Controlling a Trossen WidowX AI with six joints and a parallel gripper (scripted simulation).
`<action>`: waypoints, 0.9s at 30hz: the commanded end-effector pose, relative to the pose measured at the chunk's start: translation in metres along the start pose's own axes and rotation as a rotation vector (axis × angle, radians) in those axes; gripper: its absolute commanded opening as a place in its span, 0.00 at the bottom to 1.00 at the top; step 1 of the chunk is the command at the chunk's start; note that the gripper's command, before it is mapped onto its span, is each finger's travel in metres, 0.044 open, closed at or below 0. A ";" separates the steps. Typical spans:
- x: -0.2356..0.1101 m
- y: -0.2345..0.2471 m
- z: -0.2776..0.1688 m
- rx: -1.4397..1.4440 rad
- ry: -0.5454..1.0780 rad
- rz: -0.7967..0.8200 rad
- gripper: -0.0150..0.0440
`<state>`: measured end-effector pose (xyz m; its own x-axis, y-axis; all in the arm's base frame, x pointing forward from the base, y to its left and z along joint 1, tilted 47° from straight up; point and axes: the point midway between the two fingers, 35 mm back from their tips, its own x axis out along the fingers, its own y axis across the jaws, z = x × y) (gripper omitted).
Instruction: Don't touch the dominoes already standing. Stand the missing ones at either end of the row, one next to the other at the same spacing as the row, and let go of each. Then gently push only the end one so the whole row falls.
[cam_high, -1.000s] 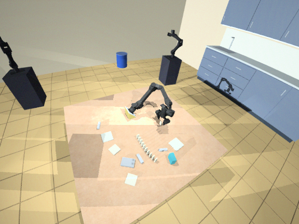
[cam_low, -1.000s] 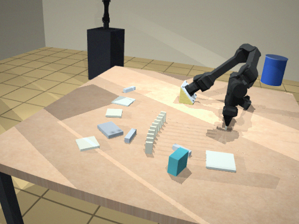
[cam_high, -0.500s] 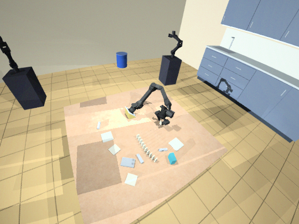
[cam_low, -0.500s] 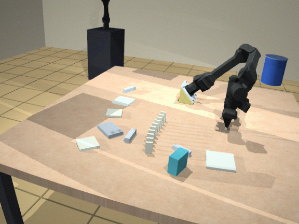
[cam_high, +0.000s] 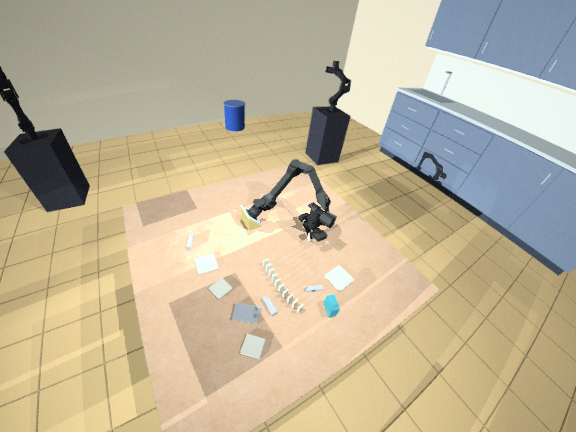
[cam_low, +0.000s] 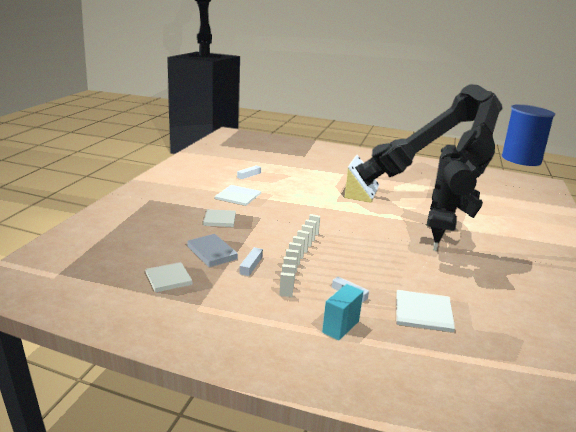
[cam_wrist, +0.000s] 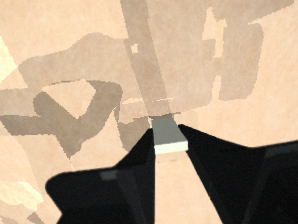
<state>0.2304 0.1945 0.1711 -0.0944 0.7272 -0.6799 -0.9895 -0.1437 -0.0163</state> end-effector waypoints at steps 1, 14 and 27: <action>-0.011 -0.003 -0.001 0.012 0.006 -0.015 0.44; -0.135 0.005 0.000 0.127 0.011 -0.161 0.44; -0.146 -0.041 -0.181 1.059 0.044 -0.102 0.44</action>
<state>0.2981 0.0103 0.1744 0.0072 0.6791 -0.7340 -0.7669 0.4748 0.4318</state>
